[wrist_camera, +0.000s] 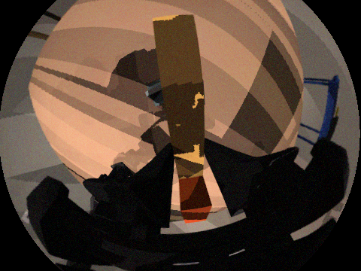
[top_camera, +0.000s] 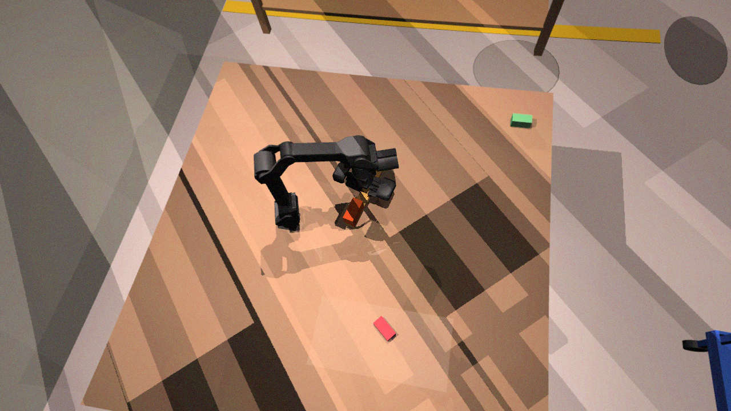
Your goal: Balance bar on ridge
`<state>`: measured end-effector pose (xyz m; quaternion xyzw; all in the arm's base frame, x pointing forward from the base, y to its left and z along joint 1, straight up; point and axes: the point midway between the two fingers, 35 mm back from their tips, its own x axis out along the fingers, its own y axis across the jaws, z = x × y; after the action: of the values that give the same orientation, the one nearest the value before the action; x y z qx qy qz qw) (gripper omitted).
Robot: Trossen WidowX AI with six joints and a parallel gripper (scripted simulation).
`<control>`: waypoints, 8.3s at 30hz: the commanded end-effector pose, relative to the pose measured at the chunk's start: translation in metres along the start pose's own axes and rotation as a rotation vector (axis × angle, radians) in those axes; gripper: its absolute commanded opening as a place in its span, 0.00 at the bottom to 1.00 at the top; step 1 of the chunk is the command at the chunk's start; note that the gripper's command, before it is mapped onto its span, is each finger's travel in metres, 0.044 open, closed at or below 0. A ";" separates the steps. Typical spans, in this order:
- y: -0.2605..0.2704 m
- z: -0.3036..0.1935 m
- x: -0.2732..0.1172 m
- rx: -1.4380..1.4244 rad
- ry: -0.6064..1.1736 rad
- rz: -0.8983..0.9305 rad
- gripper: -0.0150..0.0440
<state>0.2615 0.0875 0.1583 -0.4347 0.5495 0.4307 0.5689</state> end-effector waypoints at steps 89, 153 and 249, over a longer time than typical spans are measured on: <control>0.048 0.100 0.047 -0.254 -0.003 0.006 0.25; 0.048 0.100 0.053 -0.254 -0.003 0.006 0.25; 0.048 0.101 0.055 -0.257 -0.007 0.001 0.25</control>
<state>0.2416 0.1982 0.1043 -0.5020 0.4881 0.4995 0.5101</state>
